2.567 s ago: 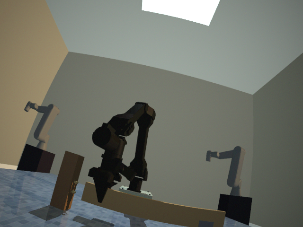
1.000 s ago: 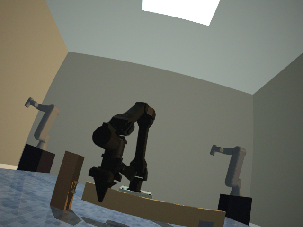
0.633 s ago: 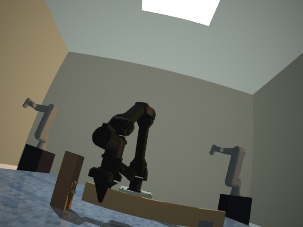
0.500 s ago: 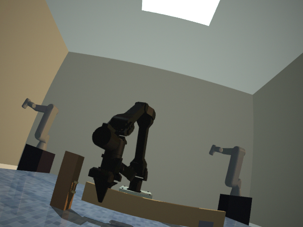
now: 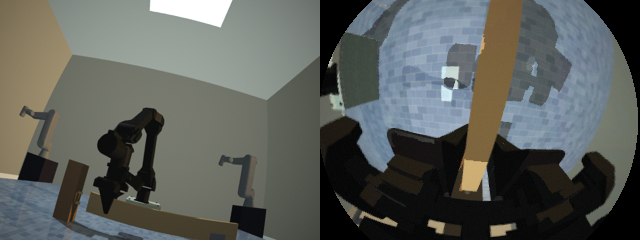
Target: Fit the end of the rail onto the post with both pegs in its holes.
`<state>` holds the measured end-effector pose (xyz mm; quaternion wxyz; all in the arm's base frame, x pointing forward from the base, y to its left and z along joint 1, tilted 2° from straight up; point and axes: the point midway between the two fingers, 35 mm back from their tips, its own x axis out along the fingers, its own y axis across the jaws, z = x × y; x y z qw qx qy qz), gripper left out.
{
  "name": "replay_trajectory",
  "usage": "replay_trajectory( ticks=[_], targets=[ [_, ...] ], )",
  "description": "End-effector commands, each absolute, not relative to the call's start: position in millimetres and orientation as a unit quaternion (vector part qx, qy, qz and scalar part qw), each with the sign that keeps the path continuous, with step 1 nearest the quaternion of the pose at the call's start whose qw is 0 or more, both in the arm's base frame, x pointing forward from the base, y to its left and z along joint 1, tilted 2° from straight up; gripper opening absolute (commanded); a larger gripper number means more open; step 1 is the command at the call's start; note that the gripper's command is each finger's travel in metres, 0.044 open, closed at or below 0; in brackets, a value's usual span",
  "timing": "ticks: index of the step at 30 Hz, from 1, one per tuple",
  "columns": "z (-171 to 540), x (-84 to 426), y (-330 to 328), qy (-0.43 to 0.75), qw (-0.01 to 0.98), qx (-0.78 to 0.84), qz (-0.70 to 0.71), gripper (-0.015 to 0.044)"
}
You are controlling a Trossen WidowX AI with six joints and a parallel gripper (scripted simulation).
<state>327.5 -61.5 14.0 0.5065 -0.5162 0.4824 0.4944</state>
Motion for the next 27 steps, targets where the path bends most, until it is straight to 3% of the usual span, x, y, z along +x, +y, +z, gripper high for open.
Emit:
replay_trajectory(
  ticks=[1, 27],
  targets=[
    [15.3, 328.6, -63.0, 0.481, 0.508, -0.517, 0.493, 0.0],
    [14.7, 328.5, -71.1, 0.481, 0.508, -0.517, 0.493, 0.0]
  ],
)
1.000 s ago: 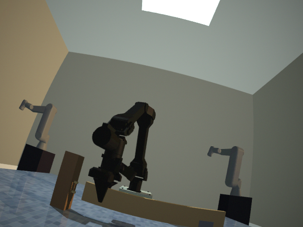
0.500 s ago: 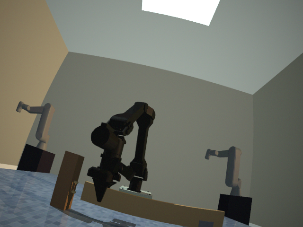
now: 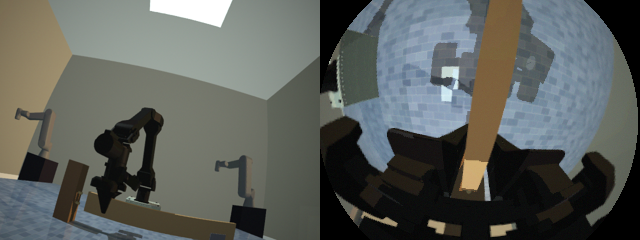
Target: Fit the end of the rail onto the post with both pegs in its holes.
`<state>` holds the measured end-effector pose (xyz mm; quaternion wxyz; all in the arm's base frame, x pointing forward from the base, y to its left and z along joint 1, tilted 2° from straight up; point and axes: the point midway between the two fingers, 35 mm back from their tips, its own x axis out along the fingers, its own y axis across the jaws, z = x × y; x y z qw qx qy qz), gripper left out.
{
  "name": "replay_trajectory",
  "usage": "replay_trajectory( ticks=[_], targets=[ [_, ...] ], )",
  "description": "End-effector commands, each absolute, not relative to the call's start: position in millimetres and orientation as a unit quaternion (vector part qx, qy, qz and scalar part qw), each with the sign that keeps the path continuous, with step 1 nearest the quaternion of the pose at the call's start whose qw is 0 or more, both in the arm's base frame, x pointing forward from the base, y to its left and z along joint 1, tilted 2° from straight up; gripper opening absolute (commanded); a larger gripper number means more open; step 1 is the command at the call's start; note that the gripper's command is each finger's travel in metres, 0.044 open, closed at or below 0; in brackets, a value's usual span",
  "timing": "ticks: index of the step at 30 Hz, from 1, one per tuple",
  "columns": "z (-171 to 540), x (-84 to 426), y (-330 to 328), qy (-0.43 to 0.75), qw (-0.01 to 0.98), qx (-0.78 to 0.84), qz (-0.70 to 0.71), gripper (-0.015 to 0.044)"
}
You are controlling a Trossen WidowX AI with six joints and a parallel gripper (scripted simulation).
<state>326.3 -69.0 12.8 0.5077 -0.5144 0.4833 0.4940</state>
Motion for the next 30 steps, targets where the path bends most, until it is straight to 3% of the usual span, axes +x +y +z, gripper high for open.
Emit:
replay_trajectory(
  ticks=[1, 30],
  targets=[
    [14.8, 328.5, -71.4, 0.481, 0.508, -0.517, 0.493, 0.0],
    [16.5, 330.4, -80.1, 0.481, 0.508, -0.518, 0.493, 0.0]
  ],
)
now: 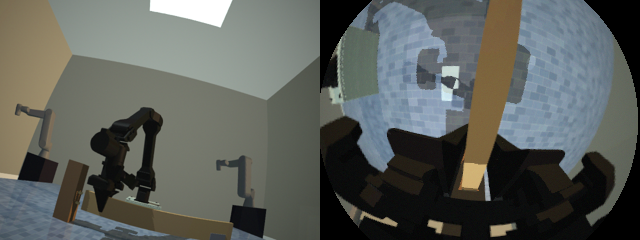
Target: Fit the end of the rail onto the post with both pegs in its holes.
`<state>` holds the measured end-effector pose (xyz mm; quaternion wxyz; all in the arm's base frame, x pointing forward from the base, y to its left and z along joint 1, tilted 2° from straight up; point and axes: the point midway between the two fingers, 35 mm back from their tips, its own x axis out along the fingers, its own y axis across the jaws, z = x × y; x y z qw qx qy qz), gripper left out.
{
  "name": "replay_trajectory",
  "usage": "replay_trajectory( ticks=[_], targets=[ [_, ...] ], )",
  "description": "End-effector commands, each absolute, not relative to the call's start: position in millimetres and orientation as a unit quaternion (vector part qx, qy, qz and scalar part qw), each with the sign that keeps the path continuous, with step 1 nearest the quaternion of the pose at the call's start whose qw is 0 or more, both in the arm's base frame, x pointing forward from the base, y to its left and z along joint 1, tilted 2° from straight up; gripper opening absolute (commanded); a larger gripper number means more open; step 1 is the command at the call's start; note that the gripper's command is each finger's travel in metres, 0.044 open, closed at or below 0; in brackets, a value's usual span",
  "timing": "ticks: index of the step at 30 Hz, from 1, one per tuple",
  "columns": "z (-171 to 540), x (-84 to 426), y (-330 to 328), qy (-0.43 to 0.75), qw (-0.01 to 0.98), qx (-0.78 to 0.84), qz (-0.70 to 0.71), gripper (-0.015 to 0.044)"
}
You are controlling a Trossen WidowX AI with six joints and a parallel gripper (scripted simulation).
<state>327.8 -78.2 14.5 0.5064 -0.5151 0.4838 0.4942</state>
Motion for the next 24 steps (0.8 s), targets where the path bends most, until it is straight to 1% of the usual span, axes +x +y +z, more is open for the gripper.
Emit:
replay_trajectory(
  ticks=[1, 24],
  targets=[
    [16.4, 330.5, -80.4, 0.481, 0.508, -0.518, 0.493, 0.0],
    [16.0, 330.9, -87.5, 0.482, 0.507, -0.518, 0.492, 0.0]
  ],
)
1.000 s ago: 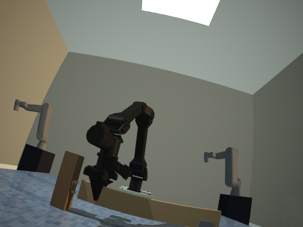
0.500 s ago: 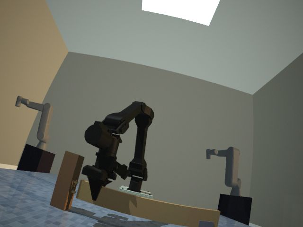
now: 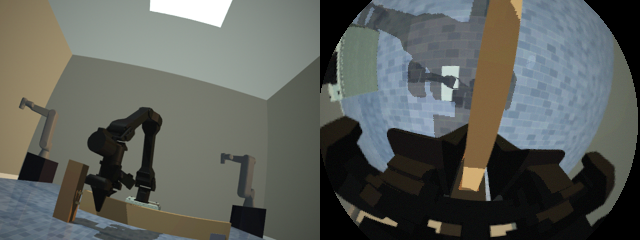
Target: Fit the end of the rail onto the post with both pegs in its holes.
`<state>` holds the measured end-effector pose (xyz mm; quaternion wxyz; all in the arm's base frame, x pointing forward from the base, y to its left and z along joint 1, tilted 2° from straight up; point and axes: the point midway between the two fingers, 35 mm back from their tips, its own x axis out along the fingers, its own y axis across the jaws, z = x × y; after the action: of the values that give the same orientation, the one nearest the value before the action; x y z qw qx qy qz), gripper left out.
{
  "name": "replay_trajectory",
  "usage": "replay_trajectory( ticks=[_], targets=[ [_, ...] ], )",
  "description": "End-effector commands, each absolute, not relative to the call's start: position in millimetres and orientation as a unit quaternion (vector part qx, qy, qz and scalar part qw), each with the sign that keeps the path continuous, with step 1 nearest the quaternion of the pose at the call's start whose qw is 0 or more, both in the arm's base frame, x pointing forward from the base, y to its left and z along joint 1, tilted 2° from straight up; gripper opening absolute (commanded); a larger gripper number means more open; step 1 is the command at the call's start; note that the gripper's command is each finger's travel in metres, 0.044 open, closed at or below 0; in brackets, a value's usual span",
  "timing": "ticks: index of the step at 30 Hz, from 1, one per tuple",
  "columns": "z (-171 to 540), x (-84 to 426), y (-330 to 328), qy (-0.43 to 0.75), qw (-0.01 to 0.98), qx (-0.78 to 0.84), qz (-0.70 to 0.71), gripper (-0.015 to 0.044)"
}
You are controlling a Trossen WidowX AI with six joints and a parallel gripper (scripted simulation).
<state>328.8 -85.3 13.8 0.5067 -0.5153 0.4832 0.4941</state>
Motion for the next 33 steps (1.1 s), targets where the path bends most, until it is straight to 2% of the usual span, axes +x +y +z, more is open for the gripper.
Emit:
replay_trajectory(
  ticks=[1, 33],
  targets=[
    [16.1, 330.9, -87.8, 0.482, 0.507, -0.518, 0.492, 0.0],
    [15.7, 330.5, -97.9, 0.482, 0.507, -0.518, 0.492, 0.0]
  ],
)
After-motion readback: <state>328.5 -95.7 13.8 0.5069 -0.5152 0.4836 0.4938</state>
